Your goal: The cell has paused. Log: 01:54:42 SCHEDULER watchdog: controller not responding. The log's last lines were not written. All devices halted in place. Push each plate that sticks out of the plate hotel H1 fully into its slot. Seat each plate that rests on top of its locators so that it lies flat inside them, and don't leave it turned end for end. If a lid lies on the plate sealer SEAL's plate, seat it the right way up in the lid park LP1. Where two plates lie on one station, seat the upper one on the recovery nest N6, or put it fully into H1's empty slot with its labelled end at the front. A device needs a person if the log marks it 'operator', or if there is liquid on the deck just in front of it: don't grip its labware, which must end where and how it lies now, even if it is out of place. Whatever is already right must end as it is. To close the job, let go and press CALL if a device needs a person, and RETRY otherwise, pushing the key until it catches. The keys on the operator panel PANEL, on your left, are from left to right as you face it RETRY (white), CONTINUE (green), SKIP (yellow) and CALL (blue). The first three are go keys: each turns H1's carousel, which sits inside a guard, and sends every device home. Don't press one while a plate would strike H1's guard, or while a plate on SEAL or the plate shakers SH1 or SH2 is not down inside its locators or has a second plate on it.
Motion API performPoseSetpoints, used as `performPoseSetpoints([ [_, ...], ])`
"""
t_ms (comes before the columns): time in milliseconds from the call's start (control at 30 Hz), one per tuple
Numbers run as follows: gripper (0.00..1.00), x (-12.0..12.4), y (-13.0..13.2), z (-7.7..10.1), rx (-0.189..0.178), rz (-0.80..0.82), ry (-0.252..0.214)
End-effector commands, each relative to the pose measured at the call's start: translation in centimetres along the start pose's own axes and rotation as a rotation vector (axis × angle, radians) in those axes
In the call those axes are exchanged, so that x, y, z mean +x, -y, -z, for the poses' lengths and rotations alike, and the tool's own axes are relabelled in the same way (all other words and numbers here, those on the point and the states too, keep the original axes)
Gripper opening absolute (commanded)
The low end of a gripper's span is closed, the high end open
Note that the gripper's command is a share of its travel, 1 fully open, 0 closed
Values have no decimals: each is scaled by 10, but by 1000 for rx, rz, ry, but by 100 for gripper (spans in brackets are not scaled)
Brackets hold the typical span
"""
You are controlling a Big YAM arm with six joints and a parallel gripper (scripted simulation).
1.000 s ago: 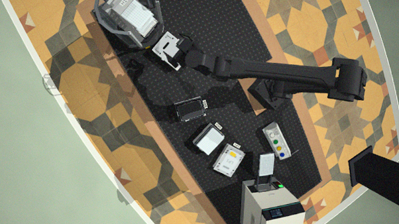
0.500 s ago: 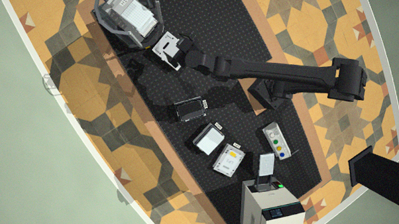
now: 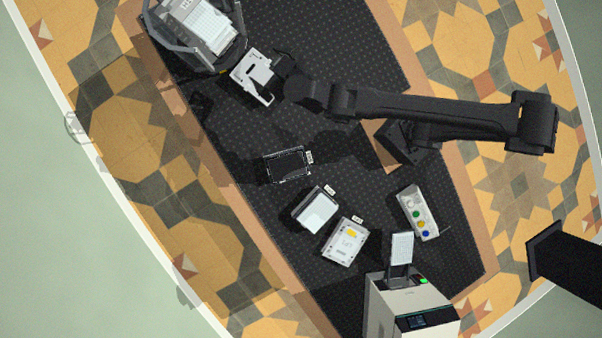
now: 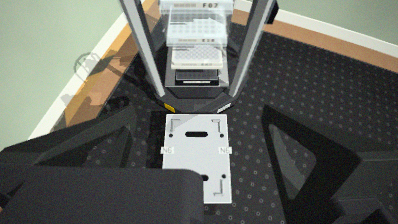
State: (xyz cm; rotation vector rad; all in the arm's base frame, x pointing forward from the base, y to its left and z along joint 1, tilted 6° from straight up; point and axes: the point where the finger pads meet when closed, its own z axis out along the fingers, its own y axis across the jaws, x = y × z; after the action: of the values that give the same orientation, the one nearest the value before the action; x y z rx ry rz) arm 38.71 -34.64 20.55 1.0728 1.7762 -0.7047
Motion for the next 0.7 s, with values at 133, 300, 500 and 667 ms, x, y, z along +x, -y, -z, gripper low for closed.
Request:
performPoseSetpoints([
  [133,100,-69,-13,18,-24,-44,79],
  [300,100,-68,-12,15,-17,-40,68],
  [500,100,-65,-12,12,-16,-38,64],
  [667,100,-65,-12,12,-16,-39,65],
])
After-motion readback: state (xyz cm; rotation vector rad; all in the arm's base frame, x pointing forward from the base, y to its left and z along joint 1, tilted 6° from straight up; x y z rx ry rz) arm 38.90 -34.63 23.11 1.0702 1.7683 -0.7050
